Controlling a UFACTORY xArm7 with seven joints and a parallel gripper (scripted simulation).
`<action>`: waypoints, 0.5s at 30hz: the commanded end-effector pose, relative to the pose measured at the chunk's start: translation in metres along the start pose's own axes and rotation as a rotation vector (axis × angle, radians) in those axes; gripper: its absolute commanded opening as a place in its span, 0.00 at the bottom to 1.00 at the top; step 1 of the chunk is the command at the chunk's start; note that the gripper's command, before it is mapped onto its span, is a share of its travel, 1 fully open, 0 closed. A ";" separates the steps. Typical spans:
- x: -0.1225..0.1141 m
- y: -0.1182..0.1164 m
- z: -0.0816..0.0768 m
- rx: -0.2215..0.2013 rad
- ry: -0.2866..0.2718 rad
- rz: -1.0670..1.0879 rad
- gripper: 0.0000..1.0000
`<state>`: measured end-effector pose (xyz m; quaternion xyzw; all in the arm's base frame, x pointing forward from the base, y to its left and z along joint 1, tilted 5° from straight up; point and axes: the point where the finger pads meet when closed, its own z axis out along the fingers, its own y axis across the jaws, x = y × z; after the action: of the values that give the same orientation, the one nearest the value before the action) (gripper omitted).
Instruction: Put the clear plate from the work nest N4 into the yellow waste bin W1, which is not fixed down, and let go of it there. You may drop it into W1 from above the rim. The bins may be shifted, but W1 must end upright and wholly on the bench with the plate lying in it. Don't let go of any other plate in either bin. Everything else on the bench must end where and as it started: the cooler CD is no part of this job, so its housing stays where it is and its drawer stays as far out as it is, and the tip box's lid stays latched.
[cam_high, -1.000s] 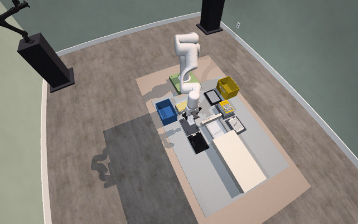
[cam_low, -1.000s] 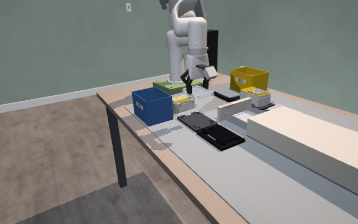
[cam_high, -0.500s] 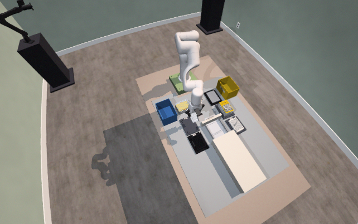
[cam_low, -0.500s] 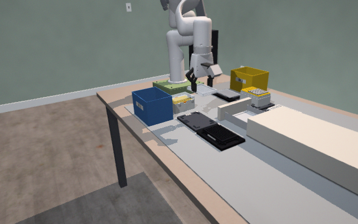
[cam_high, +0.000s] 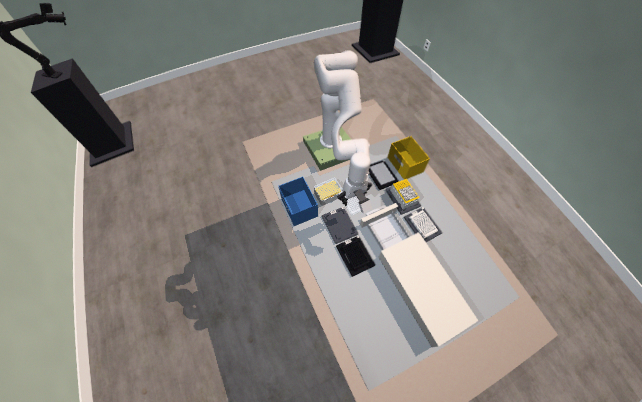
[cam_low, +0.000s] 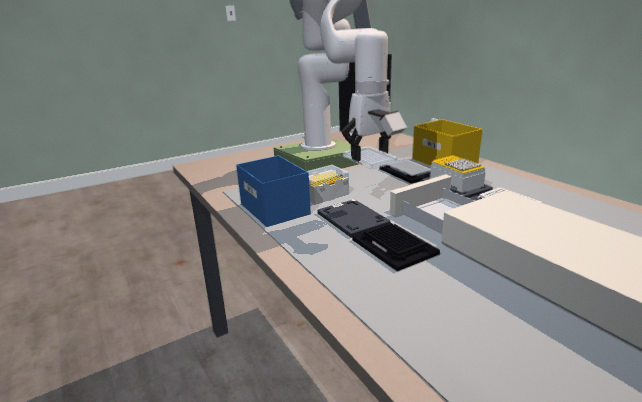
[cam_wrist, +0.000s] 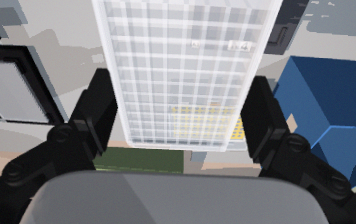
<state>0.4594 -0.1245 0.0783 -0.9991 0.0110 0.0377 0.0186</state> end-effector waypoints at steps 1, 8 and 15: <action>-0.002 -0.011 -0.002 -0.001 0.005 0.000 0.00; -0.008 -0.026 -0.002 -0.001 0.005 0.000 0.00; -0.013 -0.041 -0.002 -0.001 0.005 0.000 0.00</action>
<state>0.4485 -0.0917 0.0804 -0.9991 0.0114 0.0376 0.0186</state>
